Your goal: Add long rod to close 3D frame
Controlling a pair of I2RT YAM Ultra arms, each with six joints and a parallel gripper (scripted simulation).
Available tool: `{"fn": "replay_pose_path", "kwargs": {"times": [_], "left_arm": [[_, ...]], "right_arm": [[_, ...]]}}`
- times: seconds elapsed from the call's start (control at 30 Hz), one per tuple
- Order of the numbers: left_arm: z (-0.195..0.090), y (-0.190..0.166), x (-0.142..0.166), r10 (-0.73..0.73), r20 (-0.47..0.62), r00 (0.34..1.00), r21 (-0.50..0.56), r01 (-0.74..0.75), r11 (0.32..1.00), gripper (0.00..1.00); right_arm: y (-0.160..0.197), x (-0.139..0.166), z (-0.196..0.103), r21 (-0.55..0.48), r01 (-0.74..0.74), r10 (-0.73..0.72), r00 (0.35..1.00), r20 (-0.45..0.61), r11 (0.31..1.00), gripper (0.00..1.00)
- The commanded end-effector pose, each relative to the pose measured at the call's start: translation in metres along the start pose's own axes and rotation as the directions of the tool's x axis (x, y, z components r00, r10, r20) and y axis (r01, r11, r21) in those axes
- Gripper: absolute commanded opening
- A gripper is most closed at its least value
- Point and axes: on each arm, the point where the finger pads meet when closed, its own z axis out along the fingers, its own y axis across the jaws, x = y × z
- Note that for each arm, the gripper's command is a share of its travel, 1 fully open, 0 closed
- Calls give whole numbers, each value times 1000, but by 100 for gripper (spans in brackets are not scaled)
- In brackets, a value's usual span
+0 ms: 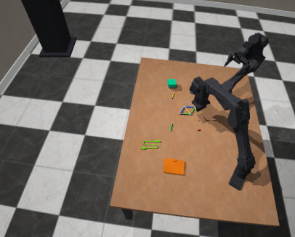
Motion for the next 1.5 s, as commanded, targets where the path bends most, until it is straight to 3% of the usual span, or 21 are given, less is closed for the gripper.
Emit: {"fn": "replay_pose_path", "kwargs": {"times": [0.0,0.23,0.3,0.53,0.63,0.87,1.2,1.47], "left_arm": [[-13,-1,-13,-32,101,994,-5,32,999,0],[-20,-3,-28,-134,274,952,18,134,991,0],[-20,-3,-28,-134,274,952,18,134,991,0],[-33,1,-34,-295,495,818,89,290,953,0],[-25,-2,-20,-284,462,840,79,280,957,0],[-16,-4,-4,-317,485,815,88,315,945,0],[-11,-5,5,-367,542,756,117,365,924,0],[-16,-4,-2,-421,620,662,163,417,894,0]], "right_arm": [[0,0,-2,3,-1,1,1000,-6,1000,100],[0,0,-2,3,-1,1,1000,-6,1000,100],[0,0,-2,3,-1,1,1000,-6,1000,100],[0,0,-2,3,-1,1,1000,-6,1000,100],[0,0,-2,3,-1,1,1000,-6,1000,100],[0,0,-2,3,-1,1,1000,-6,1000,100],[0,0,-2,3,-1,1,1000,-6,1000,100],[0,0,-2,3,-1,1,1000,-6,1000,100]]}}
